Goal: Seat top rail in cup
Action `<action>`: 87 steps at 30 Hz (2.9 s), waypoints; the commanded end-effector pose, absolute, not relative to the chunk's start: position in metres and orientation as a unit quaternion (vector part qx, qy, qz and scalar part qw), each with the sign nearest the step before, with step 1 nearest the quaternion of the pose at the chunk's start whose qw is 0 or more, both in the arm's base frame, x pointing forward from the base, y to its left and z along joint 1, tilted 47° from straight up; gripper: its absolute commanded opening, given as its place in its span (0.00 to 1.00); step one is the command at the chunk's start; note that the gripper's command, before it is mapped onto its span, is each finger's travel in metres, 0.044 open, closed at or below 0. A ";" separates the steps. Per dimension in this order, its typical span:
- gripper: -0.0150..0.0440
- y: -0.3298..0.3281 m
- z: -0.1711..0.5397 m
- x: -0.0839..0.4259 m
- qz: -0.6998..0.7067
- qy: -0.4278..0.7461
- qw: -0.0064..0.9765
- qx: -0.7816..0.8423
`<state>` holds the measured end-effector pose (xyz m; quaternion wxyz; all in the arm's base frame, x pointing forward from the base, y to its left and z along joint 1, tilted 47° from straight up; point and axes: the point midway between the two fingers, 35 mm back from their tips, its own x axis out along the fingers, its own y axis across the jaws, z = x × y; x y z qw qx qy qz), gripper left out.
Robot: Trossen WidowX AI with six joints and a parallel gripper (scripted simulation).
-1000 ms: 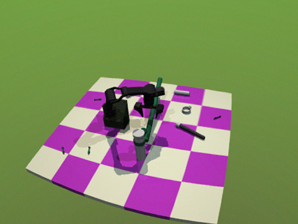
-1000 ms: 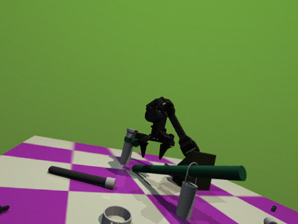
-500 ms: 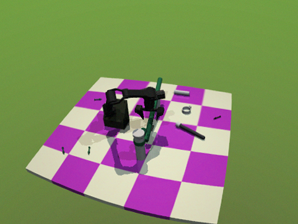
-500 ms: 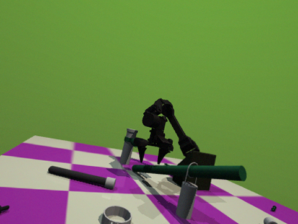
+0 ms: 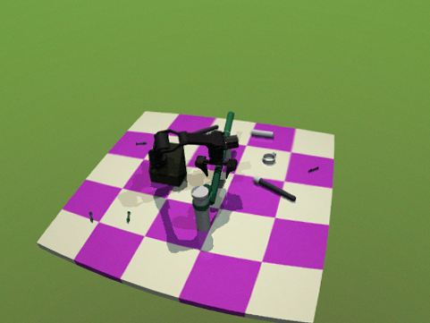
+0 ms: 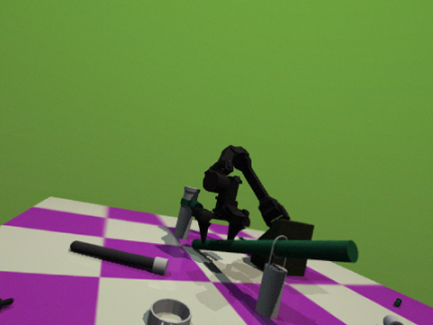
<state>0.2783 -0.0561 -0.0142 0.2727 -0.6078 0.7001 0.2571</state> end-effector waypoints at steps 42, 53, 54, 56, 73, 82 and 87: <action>0.25 -0.070 -0.026 0.273 0.252 0.706 0.259 -0.609; 0.25 -0.047 0.003 0.276 0.209 0.729 0.205 -0.619; 0.25 -0.045 0.006 0.277 0.204 0.730 0.200 -0.621; 0.25 -0.041 0.012 0.278 0.195 0.732 0.189 -0.625; 0.25 -0.030 0.026 0.280 0.173 0.735 0.166 -0.634; 0.25 -0.030 0.027 0.281 0.173 0.735 0.166 -0.634; 0.25 -0.028 0.029 0.282 0.173 0.735 0.166 -0.634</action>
